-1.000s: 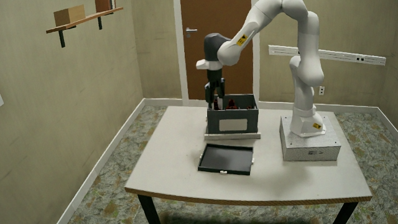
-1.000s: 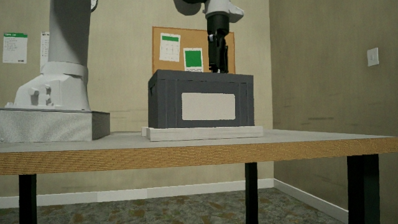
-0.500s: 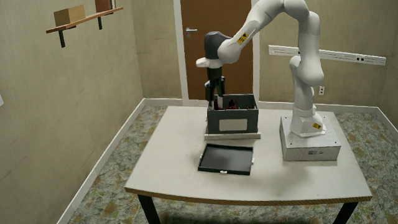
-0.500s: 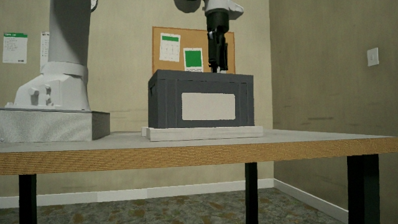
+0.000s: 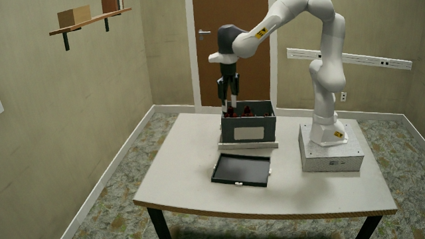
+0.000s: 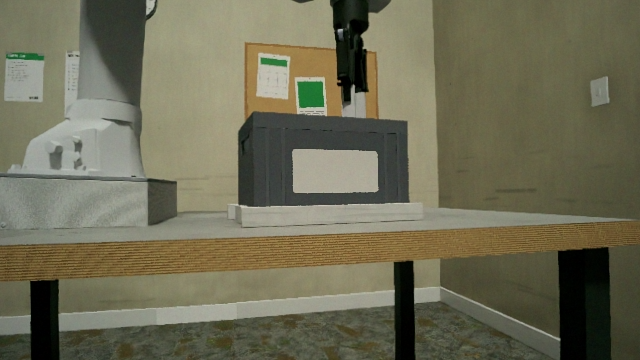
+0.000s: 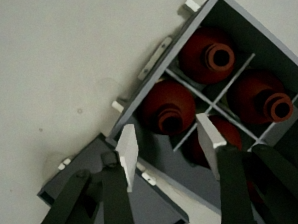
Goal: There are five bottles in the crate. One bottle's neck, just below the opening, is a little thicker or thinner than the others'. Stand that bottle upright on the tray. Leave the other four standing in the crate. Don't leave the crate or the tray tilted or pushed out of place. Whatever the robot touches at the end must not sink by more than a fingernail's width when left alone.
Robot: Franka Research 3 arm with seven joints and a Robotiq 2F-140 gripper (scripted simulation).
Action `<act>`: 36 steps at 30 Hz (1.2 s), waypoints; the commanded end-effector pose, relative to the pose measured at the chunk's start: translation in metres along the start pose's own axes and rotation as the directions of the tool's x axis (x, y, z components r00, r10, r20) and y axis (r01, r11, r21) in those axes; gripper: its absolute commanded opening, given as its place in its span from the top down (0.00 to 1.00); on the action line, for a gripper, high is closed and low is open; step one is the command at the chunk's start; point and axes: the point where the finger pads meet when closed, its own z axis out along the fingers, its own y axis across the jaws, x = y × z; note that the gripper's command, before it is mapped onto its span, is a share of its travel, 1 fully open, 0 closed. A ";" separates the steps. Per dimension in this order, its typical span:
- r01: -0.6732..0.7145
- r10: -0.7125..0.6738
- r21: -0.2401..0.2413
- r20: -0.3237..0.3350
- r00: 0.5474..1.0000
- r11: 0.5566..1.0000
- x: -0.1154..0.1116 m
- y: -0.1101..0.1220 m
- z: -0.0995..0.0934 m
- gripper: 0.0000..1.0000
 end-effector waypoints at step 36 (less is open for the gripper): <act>-0.008 0.008 -0.014 0.012 1.000 1.000 -0.003 0.003 -0.030 0.90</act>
